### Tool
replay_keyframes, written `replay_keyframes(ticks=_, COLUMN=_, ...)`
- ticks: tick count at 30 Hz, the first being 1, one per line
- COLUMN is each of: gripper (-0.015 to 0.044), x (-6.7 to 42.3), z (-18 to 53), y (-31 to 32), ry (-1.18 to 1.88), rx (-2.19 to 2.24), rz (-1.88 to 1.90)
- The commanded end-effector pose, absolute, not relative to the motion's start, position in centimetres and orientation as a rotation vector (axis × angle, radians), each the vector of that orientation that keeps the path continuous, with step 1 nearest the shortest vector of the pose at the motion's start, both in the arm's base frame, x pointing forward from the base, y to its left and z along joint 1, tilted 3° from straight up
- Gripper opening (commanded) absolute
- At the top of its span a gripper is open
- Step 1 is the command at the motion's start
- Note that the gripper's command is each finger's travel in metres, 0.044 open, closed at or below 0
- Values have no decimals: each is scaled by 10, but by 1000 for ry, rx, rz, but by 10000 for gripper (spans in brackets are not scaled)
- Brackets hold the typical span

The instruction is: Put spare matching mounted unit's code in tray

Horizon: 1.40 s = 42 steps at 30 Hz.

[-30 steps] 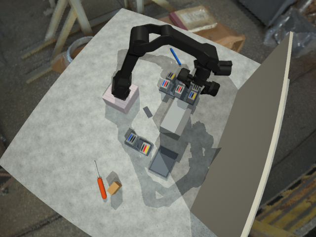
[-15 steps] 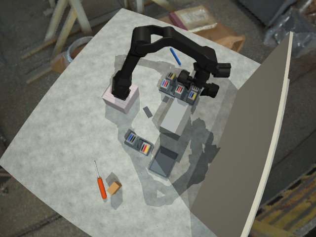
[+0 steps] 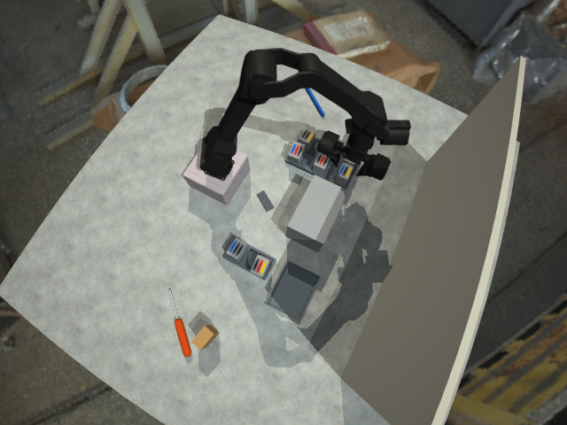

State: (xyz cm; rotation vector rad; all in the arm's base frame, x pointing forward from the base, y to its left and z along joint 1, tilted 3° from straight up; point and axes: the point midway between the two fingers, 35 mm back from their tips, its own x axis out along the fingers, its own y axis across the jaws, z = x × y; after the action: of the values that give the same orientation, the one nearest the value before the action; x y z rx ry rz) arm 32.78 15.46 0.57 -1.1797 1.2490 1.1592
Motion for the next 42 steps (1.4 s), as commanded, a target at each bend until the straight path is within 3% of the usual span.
replay_keyframes(ticks=1, gripper=300, x=326, z=-5, y=154, ry=1256, rx=-1176, rz=1166)
replay_keyframes(ticks=30, gripper=300, x=323, z=-37, y=152, ry=1256, rx=-1176, rz=1166)
replay_keyframes(ticks=36, gripper=142, x=324, z=-35, y=152, ry=1257, rx=-1178, rz=1162)
replay_keyframes(ticks=42, gripper=103, x=324, z=-35, y=152, ry=1257, rx=-1178, rz=1162)
